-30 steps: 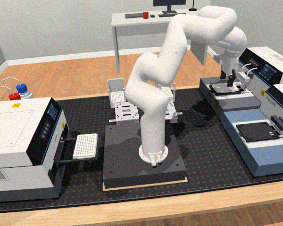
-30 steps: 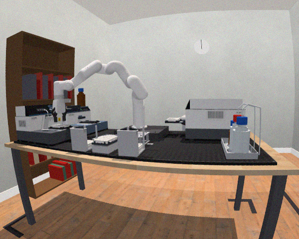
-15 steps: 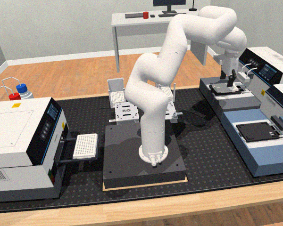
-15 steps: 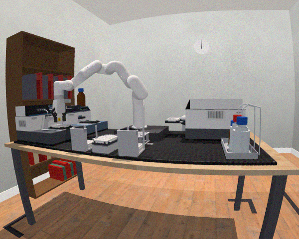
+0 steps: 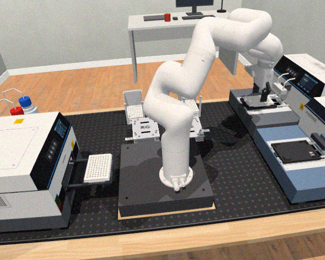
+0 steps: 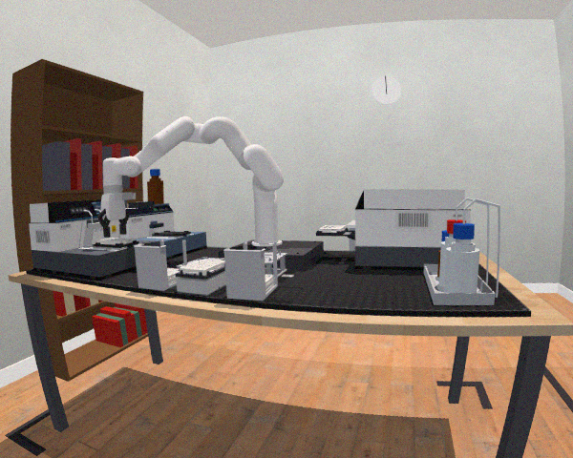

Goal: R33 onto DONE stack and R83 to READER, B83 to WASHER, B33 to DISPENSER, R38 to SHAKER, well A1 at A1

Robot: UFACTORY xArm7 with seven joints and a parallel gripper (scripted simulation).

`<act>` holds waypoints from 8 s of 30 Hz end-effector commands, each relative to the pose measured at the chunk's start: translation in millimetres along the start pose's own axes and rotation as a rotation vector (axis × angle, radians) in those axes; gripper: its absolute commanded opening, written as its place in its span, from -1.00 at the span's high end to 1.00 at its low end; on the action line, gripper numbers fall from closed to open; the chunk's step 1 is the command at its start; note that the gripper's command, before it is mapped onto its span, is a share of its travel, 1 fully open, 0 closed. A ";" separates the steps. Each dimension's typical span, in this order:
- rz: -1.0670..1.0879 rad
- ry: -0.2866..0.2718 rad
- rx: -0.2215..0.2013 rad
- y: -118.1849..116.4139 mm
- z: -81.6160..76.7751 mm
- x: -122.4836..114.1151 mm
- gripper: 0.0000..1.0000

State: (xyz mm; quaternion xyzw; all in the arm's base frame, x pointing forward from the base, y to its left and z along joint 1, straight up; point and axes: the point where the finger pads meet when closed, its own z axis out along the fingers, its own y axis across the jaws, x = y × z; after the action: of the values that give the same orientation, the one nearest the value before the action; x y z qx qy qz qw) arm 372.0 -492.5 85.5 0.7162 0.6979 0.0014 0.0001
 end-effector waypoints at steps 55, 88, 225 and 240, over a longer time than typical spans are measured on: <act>0.000 -0.004 -0.003 1.0 16.0 -1.3 -1.00; 0.000 -0.004 -0.003 1.0 17.1 -1.3 1.00; 0.000 -0.004 -0.003 0.8 -54.9 -1.0 1.00; 0.000 -0.004 -0.003 0.8 -72.2 -1.0 1.00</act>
State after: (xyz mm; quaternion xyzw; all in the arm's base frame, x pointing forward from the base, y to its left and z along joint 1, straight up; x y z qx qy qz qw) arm 371.9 -492.7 151.0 0.7162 0.6979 0.0013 0.0003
